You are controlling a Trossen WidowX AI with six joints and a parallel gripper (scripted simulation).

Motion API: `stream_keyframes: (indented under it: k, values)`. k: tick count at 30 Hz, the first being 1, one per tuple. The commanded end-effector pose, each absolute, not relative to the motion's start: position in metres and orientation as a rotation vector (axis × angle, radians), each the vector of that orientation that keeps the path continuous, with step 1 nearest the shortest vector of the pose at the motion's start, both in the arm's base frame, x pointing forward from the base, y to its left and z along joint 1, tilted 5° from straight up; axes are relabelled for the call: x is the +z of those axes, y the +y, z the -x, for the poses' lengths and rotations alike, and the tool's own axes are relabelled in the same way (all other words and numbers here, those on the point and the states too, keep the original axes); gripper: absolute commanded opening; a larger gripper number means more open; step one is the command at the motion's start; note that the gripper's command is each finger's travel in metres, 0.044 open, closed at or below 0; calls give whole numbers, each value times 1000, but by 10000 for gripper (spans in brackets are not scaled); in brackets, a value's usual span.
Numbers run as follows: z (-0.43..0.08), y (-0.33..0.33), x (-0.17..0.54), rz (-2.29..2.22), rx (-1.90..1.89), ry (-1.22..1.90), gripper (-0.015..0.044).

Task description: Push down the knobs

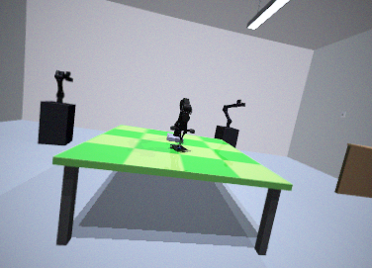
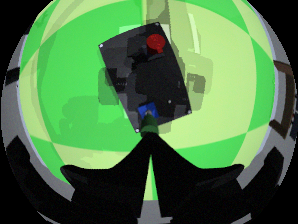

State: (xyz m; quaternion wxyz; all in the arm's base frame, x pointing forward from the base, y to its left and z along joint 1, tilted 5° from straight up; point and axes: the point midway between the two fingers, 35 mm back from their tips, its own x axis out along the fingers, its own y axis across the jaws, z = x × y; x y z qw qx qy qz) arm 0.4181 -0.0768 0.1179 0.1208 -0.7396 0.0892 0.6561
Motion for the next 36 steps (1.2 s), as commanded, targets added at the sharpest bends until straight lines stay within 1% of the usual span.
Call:
stream_keyframes:
  k: [1,36]
  values:
    - [-417,-77,114,2155,1929,265,0]
    - [-417,-77,110,2155,1929,265,0]
